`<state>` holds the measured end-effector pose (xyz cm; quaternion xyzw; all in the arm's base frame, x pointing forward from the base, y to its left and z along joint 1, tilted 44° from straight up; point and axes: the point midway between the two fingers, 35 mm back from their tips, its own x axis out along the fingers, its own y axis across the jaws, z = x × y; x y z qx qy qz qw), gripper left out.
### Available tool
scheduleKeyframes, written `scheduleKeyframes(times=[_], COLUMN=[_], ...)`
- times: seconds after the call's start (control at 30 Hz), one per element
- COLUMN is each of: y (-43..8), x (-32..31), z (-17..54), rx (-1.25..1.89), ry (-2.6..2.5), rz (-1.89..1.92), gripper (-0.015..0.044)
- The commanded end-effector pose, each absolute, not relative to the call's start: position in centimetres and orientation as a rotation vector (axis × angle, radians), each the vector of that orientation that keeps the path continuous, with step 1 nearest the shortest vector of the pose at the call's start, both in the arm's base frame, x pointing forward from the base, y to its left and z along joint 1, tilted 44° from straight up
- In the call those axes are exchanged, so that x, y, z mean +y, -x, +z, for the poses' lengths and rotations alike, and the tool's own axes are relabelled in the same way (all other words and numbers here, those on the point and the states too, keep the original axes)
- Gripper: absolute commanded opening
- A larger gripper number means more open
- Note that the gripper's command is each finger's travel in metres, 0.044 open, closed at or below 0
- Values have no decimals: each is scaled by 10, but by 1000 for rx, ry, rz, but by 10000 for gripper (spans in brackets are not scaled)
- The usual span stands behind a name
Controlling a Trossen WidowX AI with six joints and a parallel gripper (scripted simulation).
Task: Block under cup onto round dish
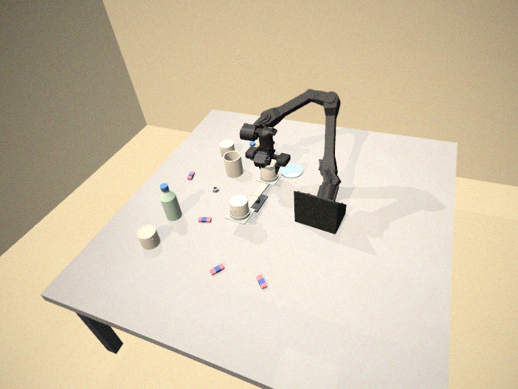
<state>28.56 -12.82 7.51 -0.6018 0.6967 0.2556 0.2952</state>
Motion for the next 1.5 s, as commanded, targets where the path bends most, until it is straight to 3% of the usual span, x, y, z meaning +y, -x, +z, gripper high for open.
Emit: scheduleKeyframes(times=[0.0, 1.47], y=[-290, -297], x=[-122, -83], z=[80, 119], rx=[1842, 1839], ry=[1602, 1599], rz=[677, 682], gripper=[0, 0])
